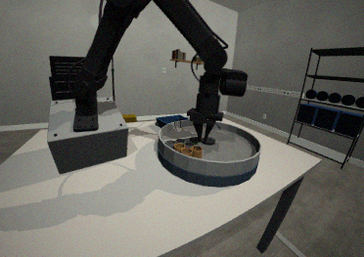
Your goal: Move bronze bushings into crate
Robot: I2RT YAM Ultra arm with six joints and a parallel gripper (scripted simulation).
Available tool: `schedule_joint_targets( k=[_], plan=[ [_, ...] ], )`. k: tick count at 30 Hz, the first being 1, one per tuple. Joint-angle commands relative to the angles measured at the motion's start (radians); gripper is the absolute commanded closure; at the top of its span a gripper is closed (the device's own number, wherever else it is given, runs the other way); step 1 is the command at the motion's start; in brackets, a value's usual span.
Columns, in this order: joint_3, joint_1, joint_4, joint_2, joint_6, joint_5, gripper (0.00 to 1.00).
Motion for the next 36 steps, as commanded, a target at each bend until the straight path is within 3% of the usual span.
schedule_joint_targets(
  k=[1,36],
  plan=[
    [0.029,0.023,-0.009,-0.014,0.009,-0.016,0.85],
    [0.014,0.025,0.0,-0.027,0.011,-0.015,0.85]
  ],
)
